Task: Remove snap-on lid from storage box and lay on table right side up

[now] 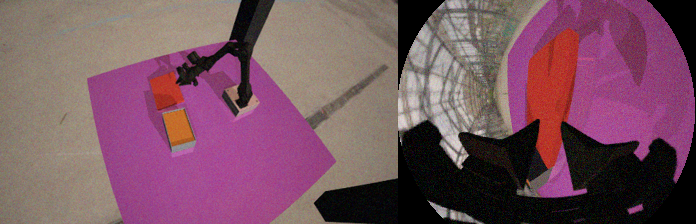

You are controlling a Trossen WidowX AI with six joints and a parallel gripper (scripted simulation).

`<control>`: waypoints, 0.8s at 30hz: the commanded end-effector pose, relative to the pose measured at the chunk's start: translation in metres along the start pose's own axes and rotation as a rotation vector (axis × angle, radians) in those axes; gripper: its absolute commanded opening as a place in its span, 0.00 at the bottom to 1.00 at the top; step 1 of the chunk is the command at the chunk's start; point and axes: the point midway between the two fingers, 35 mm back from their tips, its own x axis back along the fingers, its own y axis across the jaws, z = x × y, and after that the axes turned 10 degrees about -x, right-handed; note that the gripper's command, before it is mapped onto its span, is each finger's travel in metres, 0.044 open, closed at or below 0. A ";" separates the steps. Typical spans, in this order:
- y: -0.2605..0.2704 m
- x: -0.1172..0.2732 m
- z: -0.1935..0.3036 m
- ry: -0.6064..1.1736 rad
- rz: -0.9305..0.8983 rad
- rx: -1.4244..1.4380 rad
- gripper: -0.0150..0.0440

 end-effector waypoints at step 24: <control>-0.025 0.030 -0.005 -0.007 -0.001 0.004 1.00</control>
